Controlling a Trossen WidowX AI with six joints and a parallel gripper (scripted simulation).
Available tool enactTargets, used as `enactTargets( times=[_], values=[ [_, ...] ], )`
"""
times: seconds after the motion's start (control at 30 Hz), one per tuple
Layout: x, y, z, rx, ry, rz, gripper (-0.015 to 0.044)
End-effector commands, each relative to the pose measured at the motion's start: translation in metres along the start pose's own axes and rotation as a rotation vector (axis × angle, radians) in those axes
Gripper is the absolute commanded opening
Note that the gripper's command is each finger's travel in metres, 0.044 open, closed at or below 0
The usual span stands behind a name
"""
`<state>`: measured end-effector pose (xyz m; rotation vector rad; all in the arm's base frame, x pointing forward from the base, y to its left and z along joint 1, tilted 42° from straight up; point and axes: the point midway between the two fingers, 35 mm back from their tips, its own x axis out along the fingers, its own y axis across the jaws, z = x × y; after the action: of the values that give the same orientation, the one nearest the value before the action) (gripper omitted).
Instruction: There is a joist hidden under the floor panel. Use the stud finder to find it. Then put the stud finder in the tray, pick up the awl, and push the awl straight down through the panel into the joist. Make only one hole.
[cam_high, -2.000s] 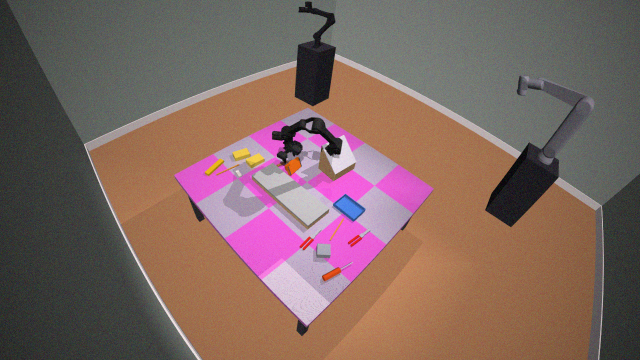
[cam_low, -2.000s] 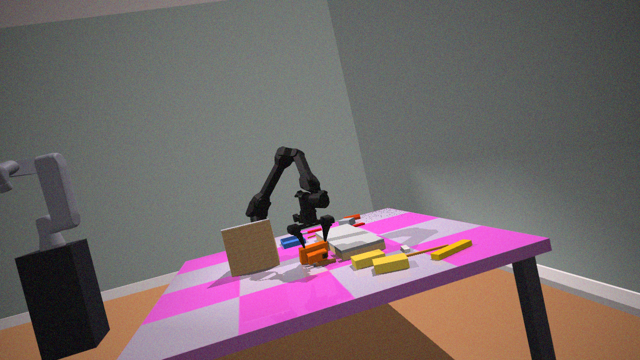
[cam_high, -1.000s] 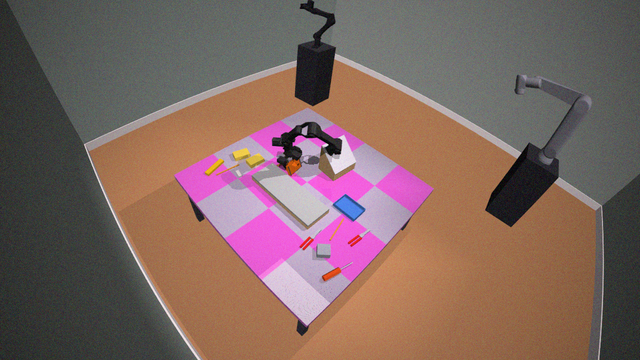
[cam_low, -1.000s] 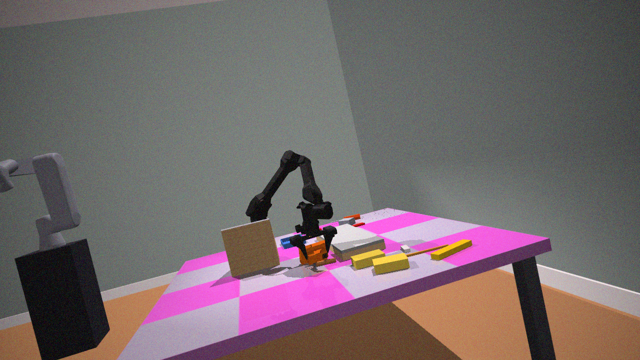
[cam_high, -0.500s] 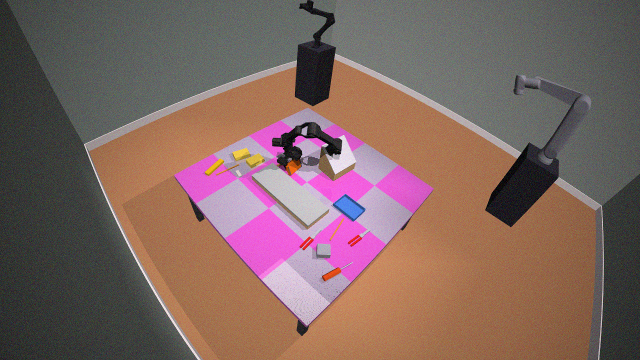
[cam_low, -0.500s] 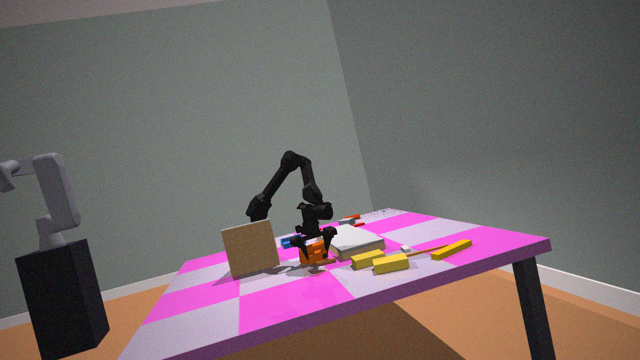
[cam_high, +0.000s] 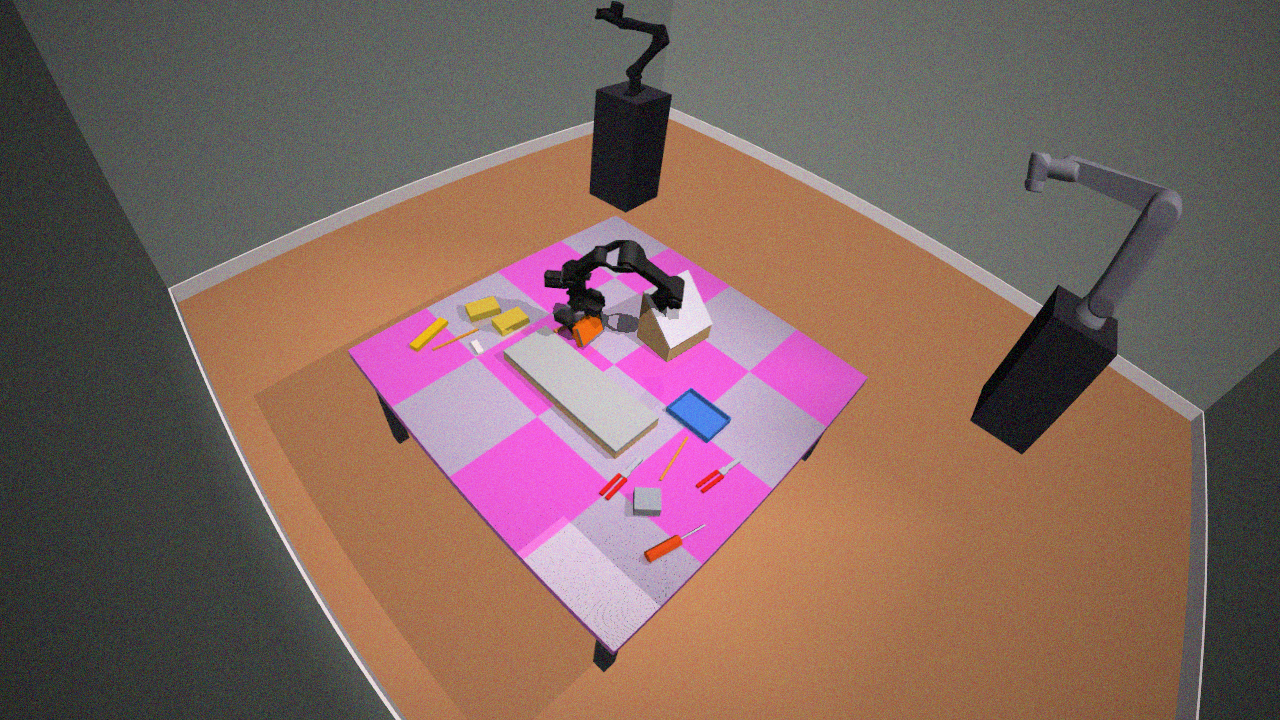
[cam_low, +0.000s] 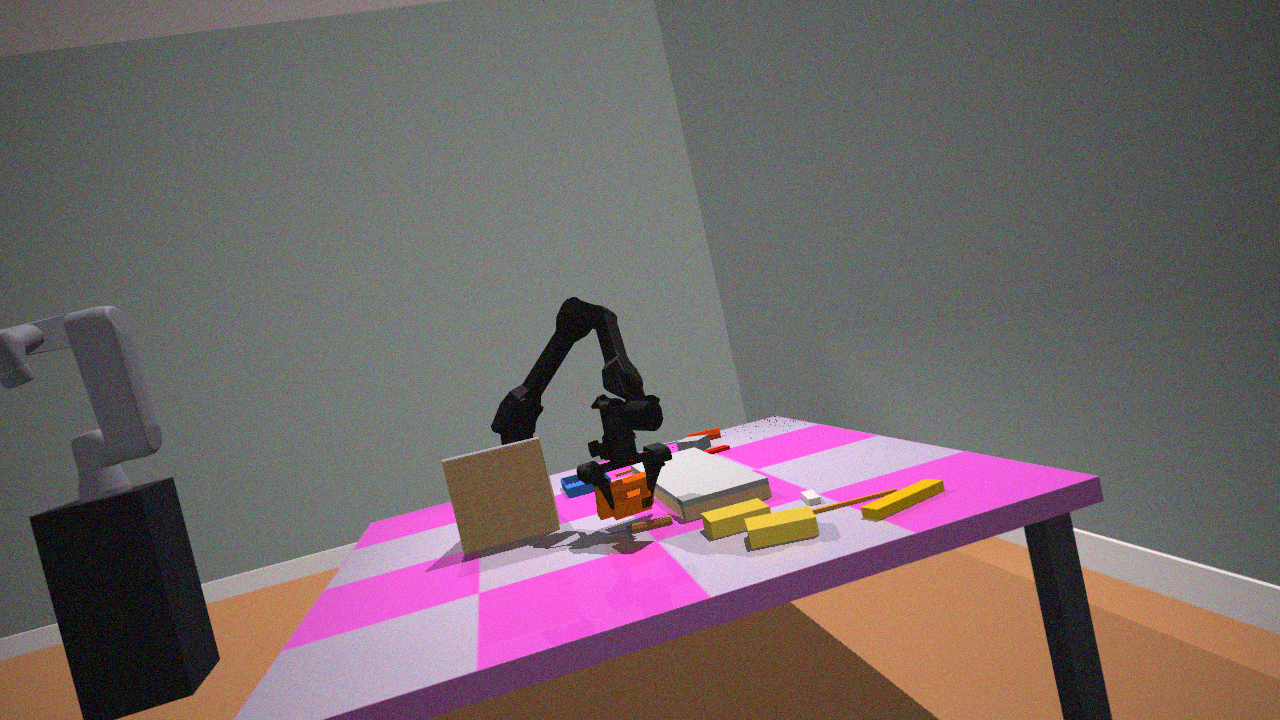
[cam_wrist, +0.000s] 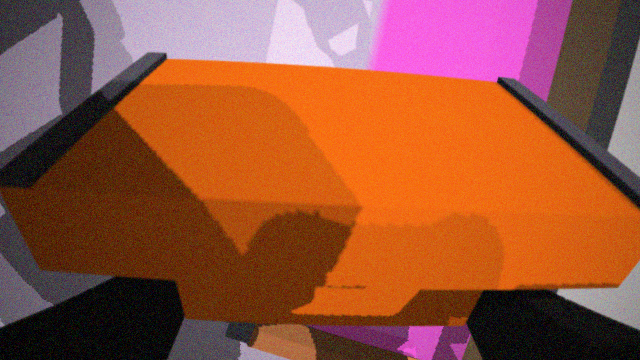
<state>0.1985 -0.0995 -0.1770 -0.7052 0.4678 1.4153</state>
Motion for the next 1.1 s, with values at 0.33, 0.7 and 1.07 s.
enactTargets(
  times=[0.33,0.7,1.07],
  values=[
    [-0.034,0.0,0.002,-0.006,0.009,-0.001,0.0],
    [-0.039,0.0,0.003,-0.006,0.024,0.0,0.0],
    [-0.037,0.0,0.005,-0.004,0.072,0.003,0.0]
  ],
)
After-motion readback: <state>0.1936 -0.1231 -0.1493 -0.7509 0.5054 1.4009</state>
